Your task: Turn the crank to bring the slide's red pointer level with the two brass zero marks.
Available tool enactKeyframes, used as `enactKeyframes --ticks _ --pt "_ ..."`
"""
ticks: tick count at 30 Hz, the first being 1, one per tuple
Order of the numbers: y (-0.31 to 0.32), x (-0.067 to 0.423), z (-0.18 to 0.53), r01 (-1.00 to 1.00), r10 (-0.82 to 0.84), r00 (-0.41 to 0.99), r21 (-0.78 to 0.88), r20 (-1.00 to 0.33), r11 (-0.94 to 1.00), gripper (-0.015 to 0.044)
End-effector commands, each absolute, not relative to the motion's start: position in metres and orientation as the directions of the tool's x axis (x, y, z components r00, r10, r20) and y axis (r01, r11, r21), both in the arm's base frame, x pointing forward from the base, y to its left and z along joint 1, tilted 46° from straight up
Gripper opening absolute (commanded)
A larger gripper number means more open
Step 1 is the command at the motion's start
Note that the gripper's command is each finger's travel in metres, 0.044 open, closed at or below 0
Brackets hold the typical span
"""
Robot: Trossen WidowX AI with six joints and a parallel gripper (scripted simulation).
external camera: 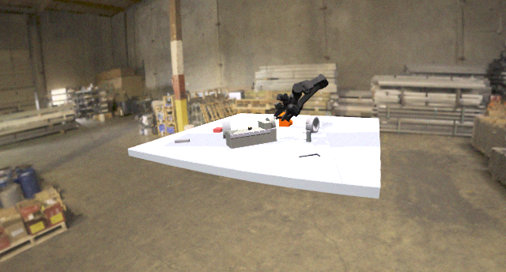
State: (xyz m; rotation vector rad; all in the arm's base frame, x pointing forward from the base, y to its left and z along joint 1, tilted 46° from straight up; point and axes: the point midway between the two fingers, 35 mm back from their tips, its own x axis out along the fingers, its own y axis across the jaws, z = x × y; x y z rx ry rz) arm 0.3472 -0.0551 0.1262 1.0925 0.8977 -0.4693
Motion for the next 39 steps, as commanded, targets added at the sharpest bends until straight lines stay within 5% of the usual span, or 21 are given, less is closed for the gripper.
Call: enactKeyframes --ticks 1,7,24,39 --pt "-0.0503 0.3466 0.1198 0.724 0.091 0.572 0.554 -0.815 0.412 0.044" --pt "-0.045 0.3469 0.115 0.723 0.092 0.573 0.555 -0.815 0.411 0.044" --pt "-0.045 0.3469 0.115 0.723 0.092 0.573 0.555 -0.815 0.411 0.0" --pt "-0.042 0.3507 0.1176 0.723 0.092 0.573 0.555 -0.815 0.411 0.0"
